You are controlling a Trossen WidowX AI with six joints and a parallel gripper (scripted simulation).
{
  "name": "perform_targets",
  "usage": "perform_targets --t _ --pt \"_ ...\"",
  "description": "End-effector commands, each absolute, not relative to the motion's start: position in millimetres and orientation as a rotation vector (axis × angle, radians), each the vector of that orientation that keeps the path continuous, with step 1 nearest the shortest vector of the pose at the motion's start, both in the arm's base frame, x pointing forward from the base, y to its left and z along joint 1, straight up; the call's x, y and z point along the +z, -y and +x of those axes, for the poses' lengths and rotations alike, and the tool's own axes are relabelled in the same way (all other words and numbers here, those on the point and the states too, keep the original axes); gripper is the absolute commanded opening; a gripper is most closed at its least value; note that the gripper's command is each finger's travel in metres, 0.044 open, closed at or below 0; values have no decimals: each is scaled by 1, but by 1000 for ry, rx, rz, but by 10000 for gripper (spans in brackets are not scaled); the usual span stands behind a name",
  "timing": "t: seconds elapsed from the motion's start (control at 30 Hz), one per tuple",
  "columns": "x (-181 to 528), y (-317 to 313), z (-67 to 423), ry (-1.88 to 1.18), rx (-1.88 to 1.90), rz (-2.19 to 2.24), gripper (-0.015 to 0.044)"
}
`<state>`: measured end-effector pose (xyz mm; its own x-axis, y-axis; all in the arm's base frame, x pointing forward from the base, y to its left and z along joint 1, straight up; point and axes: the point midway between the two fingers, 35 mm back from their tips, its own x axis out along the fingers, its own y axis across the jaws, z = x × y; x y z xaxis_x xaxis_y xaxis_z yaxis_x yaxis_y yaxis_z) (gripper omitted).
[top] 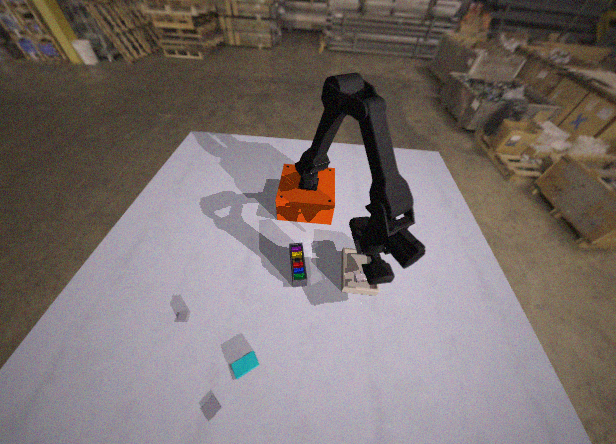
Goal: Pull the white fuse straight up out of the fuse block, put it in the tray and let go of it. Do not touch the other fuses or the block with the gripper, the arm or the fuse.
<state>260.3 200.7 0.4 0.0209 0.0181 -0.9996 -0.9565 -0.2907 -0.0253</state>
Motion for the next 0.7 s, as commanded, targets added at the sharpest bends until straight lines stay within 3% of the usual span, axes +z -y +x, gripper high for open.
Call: perform_targets --t 0.0,0.67 --pt "24 -201 261 -1023 1404 -1422 330" --pt "35 -201 260 -1018 1408 -1423 330"
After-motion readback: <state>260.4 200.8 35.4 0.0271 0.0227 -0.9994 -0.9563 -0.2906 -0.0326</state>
